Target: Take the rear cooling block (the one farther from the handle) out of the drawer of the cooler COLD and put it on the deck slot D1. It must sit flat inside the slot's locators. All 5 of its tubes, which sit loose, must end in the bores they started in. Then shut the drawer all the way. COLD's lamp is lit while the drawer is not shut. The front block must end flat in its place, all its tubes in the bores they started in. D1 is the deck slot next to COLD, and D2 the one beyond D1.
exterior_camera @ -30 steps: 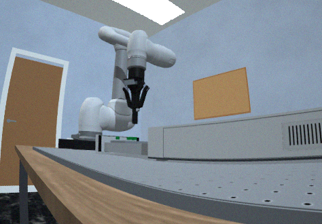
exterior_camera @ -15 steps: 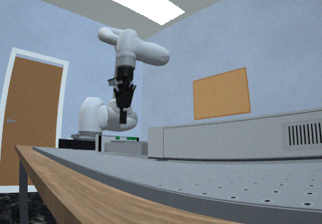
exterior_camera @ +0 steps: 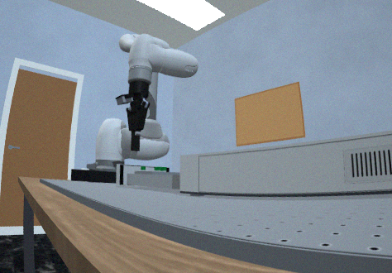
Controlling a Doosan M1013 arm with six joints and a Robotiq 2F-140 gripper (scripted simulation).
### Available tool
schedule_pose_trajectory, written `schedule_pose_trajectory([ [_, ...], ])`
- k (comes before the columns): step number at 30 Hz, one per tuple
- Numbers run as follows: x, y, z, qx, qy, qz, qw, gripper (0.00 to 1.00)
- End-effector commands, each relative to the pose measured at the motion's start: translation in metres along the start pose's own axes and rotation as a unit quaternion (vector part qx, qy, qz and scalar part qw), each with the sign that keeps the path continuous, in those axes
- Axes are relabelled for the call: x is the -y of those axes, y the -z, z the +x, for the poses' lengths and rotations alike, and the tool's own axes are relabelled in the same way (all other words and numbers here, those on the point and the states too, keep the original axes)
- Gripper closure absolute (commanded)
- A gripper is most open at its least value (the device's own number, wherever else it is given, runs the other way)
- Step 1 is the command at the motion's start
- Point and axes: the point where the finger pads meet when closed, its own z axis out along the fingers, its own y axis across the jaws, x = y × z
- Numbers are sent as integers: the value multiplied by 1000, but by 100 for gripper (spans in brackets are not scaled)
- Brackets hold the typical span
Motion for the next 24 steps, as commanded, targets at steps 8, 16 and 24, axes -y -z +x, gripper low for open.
schedule_pose_trajectory([
  [8,-4,-7,9,0,0,1,1000,90],
  [16,-4,-15,9,0,0,1,1000,90],
  [24,-4,-25,9,0,0,1,1000,90],
])
